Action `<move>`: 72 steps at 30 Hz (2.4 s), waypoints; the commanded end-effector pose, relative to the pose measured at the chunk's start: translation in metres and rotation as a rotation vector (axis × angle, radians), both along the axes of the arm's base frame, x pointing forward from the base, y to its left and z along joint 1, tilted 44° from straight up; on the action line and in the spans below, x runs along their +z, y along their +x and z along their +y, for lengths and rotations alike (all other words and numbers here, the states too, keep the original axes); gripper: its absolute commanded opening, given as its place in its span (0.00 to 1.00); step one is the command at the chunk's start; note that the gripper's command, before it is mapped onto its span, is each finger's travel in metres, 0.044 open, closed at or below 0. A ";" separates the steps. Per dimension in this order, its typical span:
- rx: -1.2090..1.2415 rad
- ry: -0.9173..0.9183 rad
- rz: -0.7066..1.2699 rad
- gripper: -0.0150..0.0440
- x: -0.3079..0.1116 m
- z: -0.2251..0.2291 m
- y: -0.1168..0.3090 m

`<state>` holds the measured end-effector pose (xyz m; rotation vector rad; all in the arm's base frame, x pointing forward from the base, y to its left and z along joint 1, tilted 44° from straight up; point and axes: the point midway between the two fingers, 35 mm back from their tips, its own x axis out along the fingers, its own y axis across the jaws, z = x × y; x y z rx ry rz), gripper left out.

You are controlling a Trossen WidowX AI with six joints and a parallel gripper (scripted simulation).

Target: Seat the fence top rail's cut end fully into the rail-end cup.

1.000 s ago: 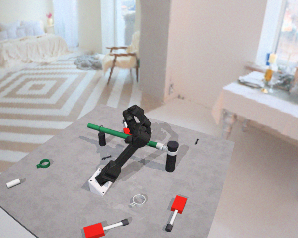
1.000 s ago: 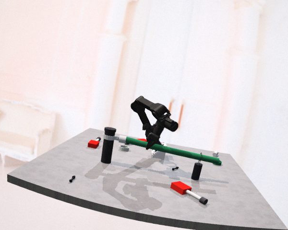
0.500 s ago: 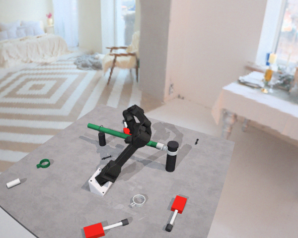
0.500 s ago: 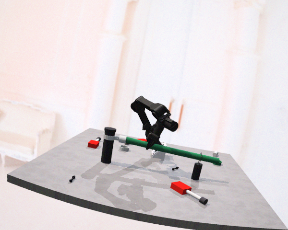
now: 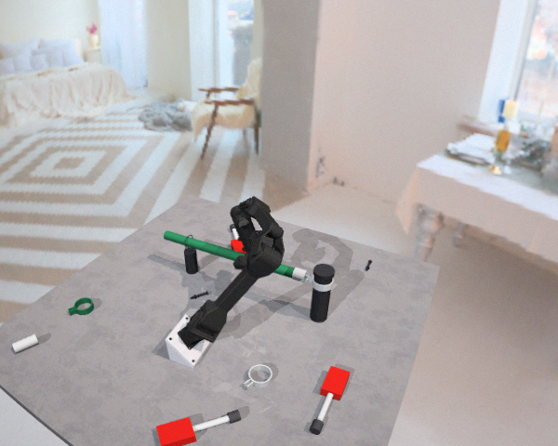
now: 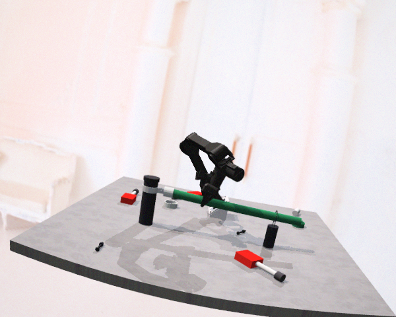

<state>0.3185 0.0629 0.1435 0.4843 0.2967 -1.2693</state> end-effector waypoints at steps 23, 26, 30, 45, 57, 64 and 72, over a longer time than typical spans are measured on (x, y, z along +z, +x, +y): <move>0.000 0.003 0.003 0.25 0.002 -0.002 0.001; 0.000 0.003 0.003 0.25 0.004 -0.004 0.001; 0.000 0.003 0.003 0.25 0.006 -0.004 0.002; 0.000 0.003 0.003 0.25 0.016 -0.007 0.003; 0.000 0.002 0.003 0.25 0.019 -0.012 0.002; 0.000 0.002 0.003 0.25 0.020 -0.015 0.002; 0.000 0.002 0.003 0.25 0.022 -0.018 0.002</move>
